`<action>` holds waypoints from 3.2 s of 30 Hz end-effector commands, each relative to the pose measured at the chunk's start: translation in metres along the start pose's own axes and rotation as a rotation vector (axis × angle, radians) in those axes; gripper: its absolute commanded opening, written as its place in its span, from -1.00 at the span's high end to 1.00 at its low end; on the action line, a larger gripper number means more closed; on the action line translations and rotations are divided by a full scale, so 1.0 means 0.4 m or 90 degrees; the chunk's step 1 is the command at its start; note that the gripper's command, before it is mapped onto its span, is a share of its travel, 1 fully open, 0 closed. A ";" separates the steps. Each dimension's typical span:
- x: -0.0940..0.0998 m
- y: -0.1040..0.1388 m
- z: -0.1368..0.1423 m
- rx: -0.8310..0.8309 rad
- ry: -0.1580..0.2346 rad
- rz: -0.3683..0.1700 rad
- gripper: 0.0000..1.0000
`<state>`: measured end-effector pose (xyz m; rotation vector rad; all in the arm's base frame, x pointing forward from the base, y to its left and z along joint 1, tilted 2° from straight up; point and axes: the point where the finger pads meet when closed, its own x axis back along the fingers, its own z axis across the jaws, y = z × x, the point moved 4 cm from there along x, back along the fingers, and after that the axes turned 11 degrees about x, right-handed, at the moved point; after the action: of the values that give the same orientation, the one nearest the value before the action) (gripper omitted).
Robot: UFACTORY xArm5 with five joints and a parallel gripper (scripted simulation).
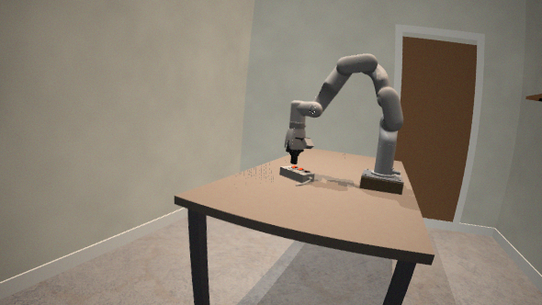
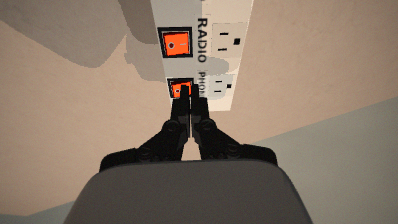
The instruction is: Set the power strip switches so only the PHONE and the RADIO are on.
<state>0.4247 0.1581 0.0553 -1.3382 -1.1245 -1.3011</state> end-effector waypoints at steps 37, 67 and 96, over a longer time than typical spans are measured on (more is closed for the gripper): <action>0.093 0.001 0.005 0.000 0.002 -0.003 -1.00; 0.296 -0.003 0.010 0.000 0.001 -0.003 -1.00; 0.296 -0.003 0.010 0.000 0.001 -0.003 -1.00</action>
<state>0.4256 0.1627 0.1723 -1.3376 -1.1250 -1.3020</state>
